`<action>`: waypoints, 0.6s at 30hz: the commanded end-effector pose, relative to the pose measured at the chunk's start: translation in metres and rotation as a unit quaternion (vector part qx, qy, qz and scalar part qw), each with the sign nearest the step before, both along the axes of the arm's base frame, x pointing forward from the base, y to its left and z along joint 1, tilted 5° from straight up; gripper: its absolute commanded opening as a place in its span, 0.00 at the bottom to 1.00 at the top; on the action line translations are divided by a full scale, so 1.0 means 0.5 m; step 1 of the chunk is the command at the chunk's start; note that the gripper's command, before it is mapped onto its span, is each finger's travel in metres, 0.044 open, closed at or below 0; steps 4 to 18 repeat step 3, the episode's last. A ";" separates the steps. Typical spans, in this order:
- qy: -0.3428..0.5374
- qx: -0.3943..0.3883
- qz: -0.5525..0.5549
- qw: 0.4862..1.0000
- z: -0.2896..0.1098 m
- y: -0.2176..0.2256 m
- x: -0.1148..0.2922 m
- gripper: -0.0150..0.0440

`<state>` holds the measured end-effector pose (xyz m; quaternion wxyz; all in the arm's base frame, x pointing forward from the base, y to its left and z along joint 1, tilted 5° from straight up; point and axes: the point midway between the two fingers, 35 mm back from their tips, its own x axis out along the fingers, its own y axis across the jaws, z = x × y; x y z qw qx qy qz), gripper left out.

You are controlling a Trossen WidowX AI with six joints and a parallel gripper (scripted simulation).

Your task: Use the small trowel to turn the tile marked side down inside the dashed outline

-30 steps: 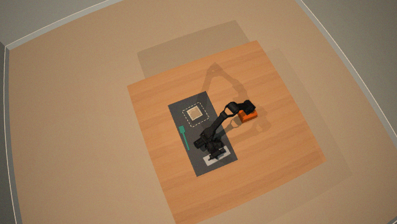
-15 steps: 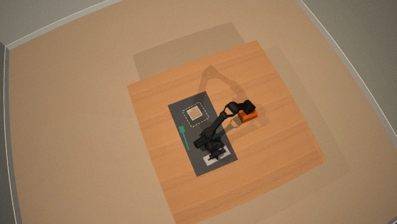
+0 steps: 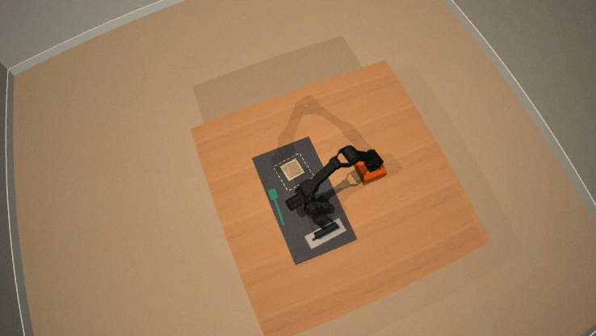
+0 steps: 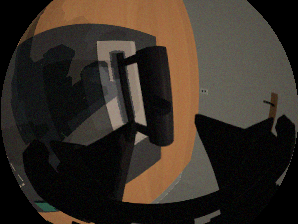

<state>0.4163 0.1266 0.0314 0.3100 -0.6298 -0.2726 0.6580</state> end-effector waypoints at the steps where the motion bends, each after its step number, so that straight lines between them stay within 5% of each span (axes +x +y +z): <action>1: -0.004 0.001 0.000 1.000 0.085 -0.016 -0.037 0.76; 3: -0.003 0.000 -0.001 1.000 0.139 -0.025 -0.070 0.76; 18: -0.003 0.000 -0.001 1.000 0.139 -0.025 -0.070 0.76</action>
